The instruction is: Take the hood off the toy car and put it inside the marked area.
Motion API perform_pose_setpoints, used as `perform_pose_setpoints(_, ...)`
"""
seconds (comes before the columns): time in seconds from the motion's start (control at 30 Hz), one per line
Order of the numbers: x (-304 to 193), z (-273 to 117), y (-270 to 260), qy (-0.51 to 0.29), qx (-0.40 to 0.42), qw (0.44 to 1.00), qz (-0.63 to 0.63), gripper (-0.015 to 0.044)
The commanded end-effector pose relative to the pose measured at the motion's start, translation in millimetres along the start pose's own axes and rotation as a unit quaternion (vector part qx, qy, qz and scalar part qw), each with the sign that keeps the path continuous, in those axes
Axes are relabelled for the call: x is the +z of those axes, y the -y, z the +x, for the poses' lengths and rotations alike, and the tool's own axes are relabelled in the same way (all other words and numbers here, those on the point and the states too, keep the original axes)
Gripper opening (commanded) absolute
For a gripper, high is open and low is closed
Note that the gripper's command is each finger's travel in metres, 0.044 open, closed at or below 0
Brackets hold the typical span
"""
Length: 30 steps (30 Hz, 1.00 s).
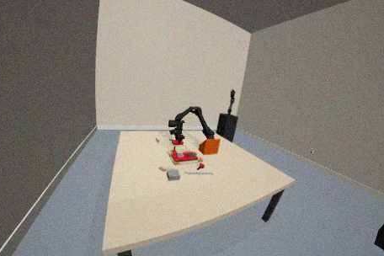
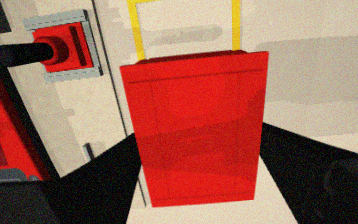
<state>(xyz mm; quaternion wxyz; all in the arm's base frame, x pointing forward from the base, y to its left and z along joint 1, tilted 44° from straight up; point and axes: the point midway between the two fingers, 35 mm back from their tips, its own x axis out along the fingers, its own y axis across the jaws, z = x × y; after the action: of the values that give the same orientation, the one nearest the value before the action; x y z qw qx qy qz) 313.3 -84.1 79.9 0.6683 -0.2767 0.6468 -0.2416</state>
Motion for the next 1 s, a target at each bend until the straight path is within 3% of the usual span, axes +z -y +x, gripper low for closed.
perform_pose_setpoints(0.0,-1,5,0,-0.002,-0.003,1.000,-0.004,0.0000)
perform_pose_setpoints(0.97,-3,25,1,-0.002,-0.005,1.000,-0.004,0.0000)
